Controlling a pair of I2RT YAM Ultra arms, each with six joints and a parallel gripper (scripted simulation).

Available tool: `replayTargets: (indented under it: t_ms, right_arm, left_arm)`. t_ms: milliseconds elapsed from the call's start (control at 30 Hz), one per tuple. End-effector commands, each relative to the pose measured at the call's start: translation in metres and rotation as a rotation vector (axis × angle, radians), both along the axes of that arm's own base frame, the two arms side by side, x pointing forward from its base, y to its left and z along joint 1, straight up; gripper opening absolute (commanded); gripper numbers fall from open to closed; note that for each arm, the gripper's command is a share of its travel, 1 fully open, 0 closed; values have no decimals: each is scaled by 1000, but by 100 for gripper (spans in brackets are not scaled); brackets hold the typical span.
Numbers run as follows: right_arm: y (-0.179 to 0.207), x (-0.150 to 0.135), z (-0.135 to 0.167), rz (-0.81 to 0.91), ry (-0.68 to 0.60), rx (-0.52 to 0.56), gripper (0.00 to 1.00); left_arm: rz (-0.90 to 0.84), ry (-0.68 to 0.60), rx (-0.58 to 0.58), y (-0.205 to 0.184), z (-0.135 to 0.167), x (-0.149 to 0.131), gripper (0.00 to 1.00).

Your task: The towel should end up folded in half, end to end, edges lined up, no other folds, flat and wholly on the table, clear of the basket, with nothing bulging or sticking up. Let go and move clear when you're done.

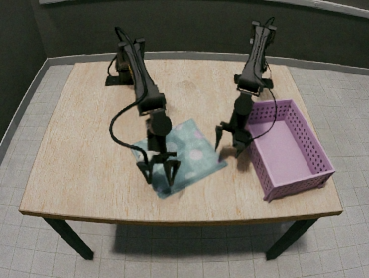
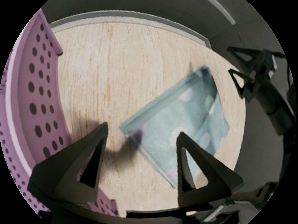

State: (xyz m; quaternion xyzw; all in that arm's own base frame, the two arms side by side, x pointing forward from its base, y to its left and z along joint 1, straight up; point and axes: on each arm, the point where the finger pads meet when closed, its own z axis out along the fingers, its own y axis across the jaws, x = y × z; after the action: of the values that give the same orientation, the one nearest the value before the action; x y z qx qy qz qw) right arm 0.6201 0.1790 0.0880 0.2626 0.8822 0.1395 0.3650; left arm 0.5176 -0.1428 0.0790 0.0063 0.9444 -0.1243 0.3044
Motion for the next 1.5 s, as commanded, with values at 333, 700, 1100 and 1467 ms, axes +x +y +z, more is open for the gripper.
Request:
replayTargets:
  t_ms: [333,700,1100,1467]
  right_arm:
    - [7,3,20,-4,-36,3,84]
    - [7,3,23,2,-42,-1,84]
    - [7,3,23,2,-42,-1,84]
    - [7,3,23,2,-42,-1,84]
  left_arm:
    - [-14,-66,-17,-5,35,9,78]
    - [1,-87,-21,-1,38,13,78]
    - [1,-87,-21,-1,38,13,78]
    - [1,-87,-21,-1,38,13,78]
